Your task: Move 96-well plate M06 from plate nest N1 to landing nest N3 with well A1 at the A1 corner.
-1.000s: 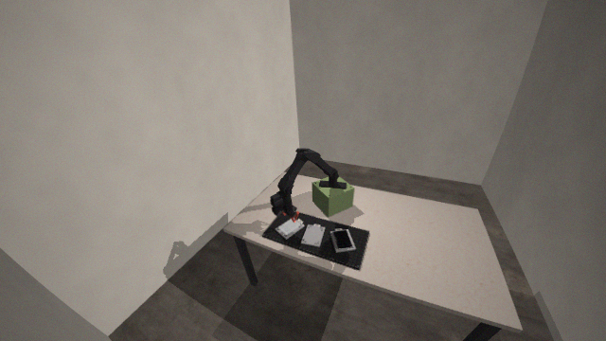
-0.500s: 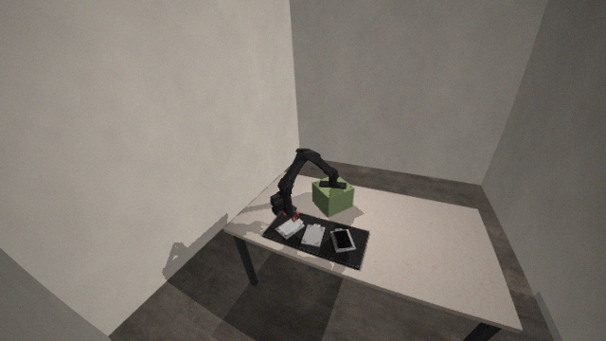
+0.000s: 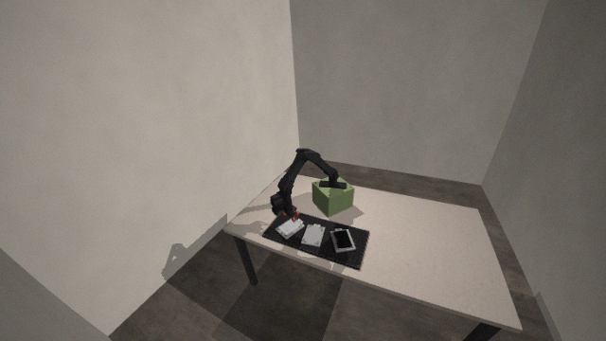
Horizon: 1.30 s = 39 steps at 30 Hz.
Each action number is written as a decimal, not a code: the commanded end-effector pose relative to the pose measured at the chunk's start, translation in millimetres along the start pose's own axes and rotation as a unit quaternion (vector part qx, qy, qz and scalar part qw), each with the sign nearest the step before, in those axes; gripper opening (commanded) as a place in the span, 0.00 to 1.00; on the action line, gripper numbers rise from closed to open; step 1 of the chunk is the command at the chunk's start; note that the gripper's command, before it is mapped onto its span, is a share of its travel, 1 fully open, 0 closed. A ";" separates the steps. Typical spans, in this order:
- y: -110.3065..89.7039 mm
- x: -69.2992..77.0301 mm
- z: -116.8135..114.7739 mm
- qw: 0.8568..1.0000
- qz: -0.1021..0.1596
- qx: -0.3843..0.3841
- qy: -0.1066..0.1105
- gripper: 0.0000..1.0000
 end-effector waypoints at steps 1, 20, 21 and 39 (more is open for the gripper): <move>16.1 22.8 1.0 0.999 -0.051 0.000 -0.003 1.00; 3.8 -25.5 3.1 1.000 -0.016 0.002 -0.001 1.00; 5.5 -20.8 3.3 1.000 -0.025 0.002 -0.002 1.00; 15.0 -45.5 2.1 0.999 -0.035 0.001 -0.002 1.00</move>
Point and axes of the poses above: the point where the finger pads meet when closed, its own x axis back along the fingers, its own z axis across the jaws, y = z × x, the point moved 10 cm from there along x, back along the fingers, and after that the axes turned 2 degrees about -x, right-handed, at the moved point
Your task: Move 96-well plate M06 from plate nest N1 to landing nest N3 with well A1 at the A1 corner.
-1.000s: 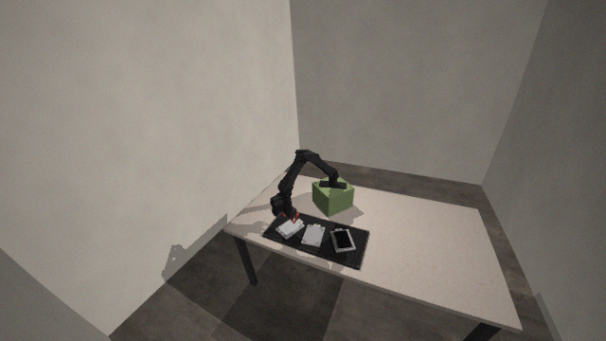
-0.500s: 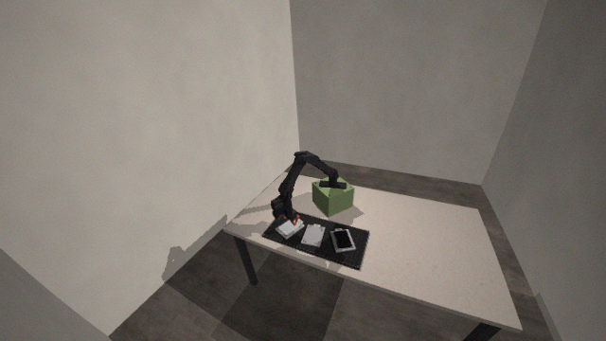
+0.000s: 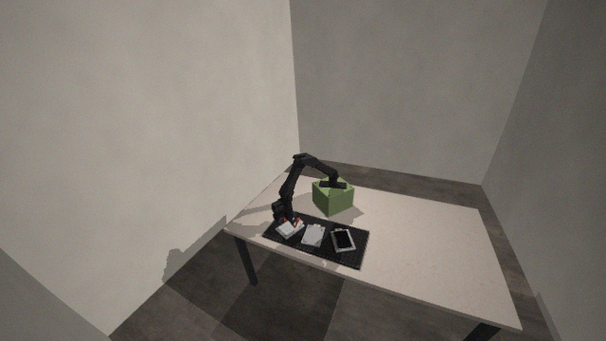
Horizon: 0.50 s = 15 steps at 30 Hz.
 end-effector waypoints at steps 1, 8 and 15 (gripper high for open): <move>10.9 -1.2 2.5 1.000 -0.027 0.001 -0.002 1.00; 15.1 4.3 3.3 0.999 -0.044 0.003 -0.002 1.00; 16.4 -12.5 4.0 0.999 -0.040 0.003 -0.002 1.00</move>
Point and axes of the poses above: the point where the finger pads meet when closed, its own x axis back along the fingers, its own z axis across the jaws, y = z × x, the point moved 10 cm from there along x, back along the fingers, and after that the axes turned 2 degrees about -x, right-handed, at the moved point
